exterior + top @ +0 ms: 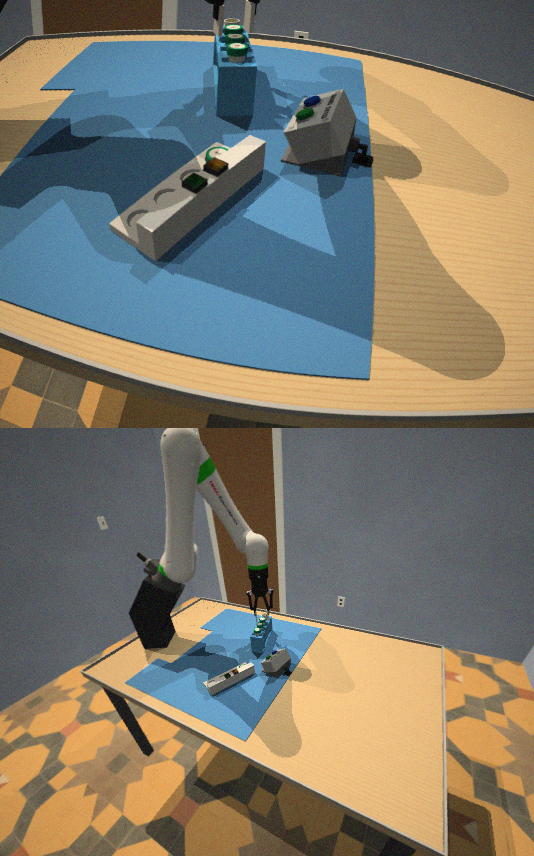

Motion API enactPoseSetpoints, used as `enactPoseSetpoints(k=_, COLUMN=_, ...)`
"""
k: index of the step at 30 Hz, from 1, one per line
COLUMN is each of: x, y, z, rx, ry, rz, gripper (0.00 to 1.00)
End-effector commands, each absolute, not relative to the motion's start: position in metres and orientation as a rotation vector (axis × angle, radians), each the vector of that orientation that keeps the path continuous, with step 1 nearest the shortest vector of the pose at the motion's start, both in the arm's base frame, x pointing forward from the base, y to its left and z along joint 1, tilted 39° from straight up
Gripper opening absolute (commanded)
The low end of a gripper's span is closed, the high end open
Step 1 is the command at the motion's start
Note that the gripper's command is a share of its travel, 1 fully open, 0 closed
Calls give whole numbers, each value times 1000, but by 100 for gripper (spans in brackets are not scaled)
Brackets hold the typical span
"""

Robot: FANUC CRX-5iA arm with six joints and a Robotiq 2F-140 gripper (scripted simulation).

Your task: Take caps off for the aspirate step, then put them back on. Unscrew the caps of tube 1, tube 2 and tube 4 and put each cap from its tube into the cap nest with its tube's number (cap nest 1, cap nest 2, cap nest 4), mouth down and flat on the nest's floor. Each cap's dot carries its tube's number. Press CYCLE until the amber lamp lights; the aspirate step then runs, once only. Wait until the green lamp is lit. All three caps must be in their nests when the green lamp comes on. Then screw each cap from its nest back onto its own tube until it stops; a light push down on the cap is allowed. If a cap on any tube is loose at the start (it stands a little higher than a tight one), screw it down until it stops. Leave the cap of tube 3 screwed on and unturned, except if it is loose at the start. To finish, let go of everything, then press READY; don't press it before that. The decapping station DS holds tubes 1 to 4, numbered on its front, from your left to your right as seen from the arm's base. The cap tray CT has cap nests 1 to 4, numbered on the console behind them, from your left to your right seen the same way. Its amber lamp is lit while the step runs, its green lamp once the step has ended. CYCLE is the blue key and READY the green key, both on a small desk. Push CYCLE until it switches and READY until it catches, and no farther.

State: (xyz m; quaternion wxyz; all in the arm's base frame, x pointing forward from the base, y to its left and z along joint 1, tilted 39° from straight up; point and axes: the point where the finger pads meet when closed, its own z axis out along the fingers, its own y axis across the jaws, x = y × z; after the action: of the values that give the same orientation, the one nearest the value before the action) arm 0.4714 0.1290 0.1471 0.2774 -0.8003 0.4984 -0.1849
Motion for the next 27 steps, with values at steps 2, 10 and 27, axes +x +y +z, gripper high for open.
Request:
enactPoseSetpoints(k=2, x=471, y=129, z=147, rx=-1904, ry=1624, rz=-398, gripper=35)
enactPoseSetpoints(k=10, x=471, y=129, z=147, rx=-1508, ry=1959, rz=-222, gripper=35)
enactPoseSetpoints(k=27, x=471, y=129, z=147, rx=-1374, ry=2048, rz=-166, gripper=0)
